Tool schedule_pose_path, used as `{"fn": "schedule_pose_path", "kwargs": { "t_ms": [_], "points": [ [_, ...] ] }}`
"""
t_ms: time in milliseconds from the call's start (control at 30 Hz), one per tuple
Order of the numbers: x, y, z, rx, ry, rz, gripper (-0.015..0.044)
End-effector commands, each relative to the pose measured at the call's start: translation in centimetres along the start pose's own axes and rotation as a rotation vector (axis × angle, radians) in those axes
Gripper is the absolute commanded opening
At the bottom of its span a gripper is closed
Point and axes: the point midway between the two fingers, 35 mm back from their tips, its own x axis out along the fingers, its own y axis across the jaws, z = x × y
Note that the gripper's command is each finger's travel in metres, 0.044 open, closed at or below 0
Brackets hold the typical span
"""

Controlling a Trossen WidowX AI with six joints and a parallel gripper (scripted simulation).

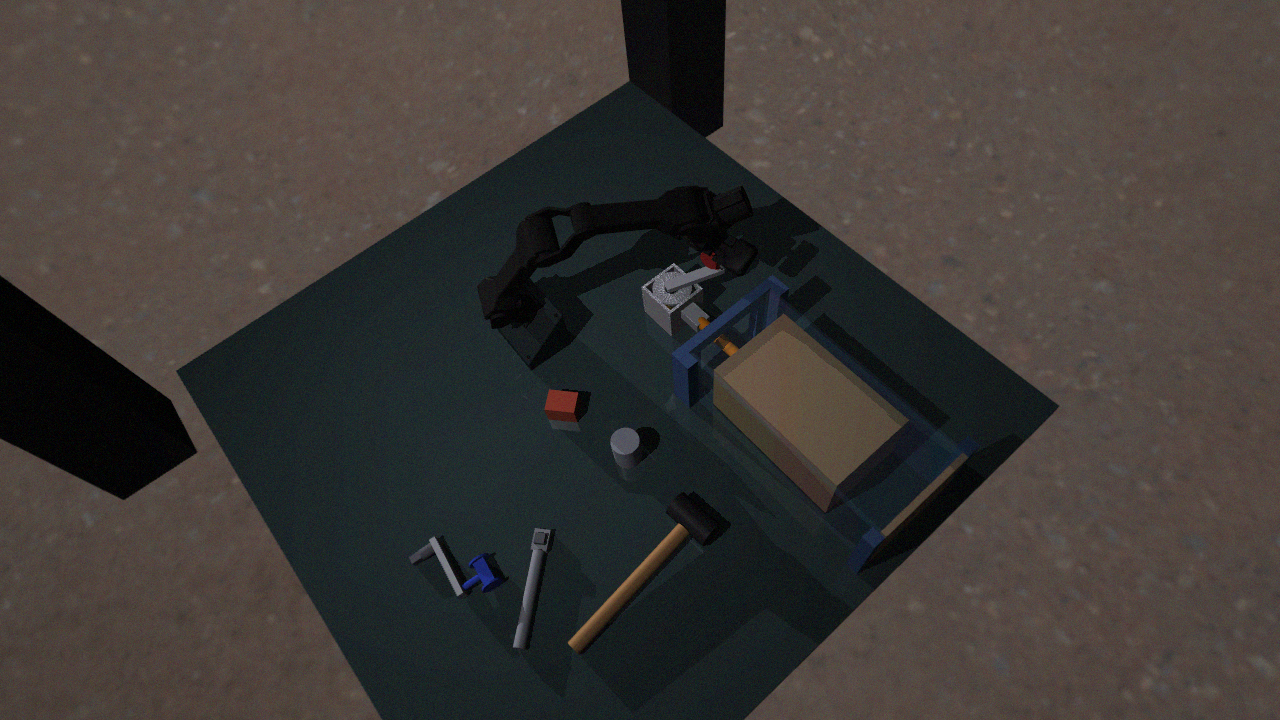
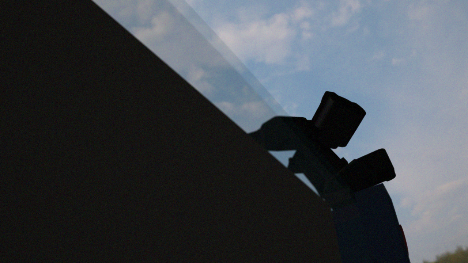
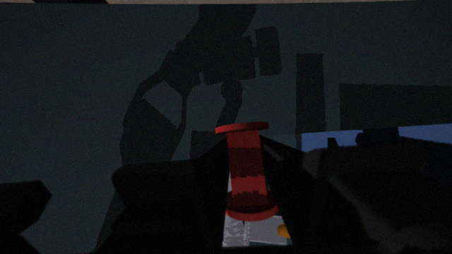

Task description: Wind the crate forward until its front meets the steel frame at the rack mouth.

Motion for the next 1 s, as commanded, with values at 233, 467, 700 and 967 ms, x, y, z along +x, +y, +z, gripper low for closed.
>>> {"fn": "schedule_pose_path", "kwargs": {
  "t_ms": [233,467,700,967],
  "points": [
    [0.3,2.8,0.7,-0.016,-0.002,0.034,0.0000],
    [0.3,3.7,0.8,-0.016,-0.002,0.035,0.0000],
    [0.3,4.6,0.9,-0.016,-0.003,0.035,0.0000],
    [0.3,5.7,0.8,-0.017,-0.003,0.036,0.0000]
  ]
}}
